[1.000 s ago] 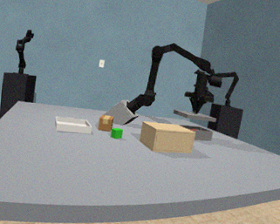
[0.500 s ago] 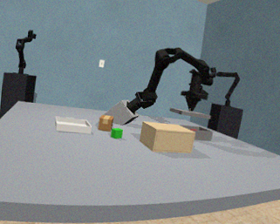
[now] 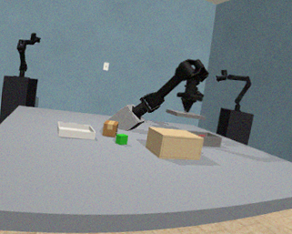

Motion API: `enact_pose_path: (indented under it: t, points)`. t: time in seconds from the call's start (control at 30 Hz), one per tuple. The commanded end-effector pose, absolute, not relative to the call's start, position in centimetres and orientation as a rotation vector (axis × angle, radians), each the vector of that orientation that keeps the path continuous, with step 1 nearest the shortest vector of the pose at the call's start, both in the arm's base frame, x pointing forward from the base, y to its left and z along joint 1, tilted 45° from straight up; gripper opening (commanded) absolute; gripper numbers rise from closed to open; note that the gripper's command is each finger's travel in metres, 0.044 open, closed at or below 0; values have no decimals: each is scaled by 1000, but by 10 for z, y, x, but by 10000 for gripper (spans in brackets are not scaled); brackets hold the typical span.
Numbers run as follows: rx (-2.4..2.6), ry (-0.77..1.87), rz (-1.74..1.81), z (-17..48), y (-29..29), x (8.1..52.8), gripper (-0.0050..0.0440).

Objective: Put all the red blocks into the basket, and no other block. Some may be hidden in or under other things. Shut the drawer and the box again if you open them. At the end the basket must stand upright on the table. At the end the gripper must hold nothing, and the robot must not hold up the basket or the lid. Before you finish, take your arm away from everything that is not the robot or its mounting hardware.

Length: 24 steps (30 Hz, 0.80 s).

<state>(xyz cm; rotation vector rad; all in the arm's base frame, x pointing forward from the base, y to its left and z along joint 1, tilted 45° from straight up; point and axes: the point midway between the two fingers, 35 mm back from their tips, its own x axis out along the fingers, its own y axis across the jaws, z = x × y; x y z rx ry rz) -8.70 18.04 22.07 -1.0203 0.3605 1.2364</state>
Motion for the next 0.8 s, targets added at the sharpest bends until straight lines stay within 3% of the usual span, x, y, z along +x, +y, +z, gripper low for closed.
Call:
enact_pose_path:
  t: [0.0, 0.77]
  points:
    - [-998, 363, 1229, 210, 174, -102, 0]
    - [-998, 363, 1229, 151, 224, -73, 0]
